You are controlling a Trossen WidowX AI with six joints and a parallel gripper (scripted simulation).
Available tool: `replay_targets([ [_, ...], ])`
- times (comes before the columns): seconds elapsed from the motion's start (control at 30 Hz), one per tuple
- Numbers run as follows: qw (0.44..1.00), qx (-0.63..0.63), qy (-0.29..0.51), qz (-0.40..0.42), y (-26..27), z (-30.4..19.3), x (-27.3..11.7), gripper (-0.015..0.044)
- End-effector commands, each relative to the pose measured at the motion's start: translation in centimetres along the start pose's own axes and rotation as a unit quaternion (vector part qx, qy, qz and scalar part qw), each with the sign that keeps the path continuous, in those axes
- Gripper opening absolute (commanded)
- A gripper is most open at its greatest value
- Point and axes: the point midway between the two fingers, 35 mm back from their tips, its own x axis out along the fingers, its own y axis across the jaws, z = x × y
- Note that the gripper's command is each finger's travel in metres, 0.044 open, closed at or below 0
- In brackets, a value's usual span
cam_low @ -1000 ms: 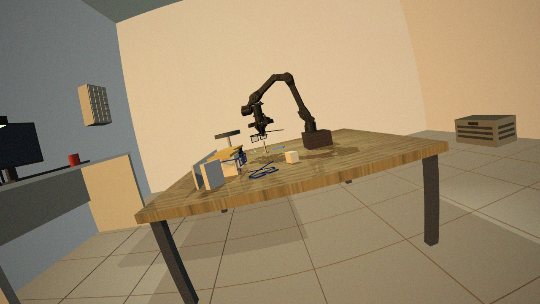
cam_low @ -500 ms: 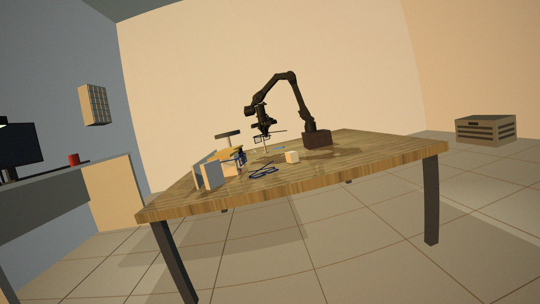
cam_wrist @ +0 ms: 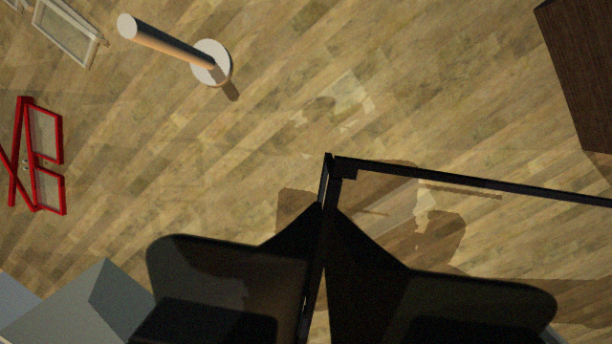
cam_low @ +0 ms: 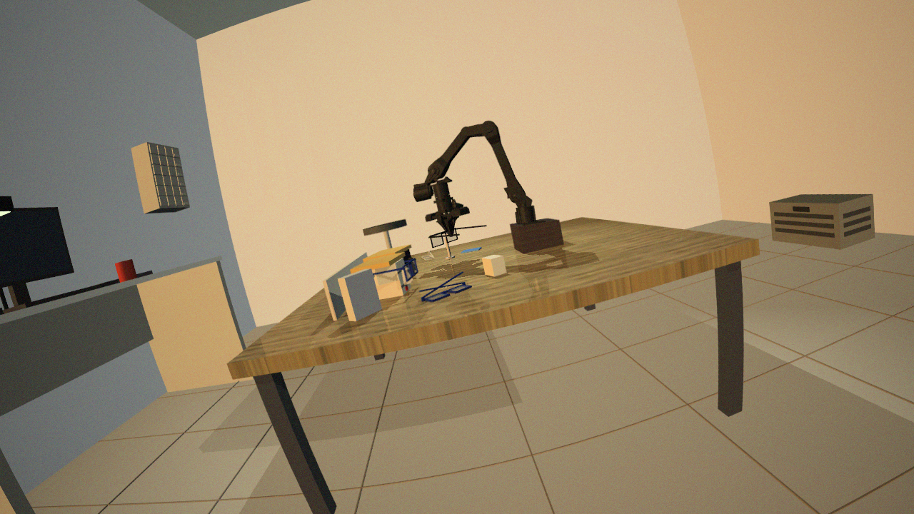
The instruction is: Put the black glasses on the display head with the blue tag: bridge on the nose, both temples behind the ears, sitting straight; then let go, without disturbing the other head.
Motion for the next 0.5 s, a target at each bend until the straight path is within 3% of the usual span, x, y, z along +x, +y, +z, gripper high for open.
replay_targets([
  [0.0,1.000,0.003,0.002,-0.001,0.0,-0.1,0.6,0.0000],
  [0.47,1.000,0.003,0.002,-0.001,0.1,-0.1,2.3,0.0000],
])
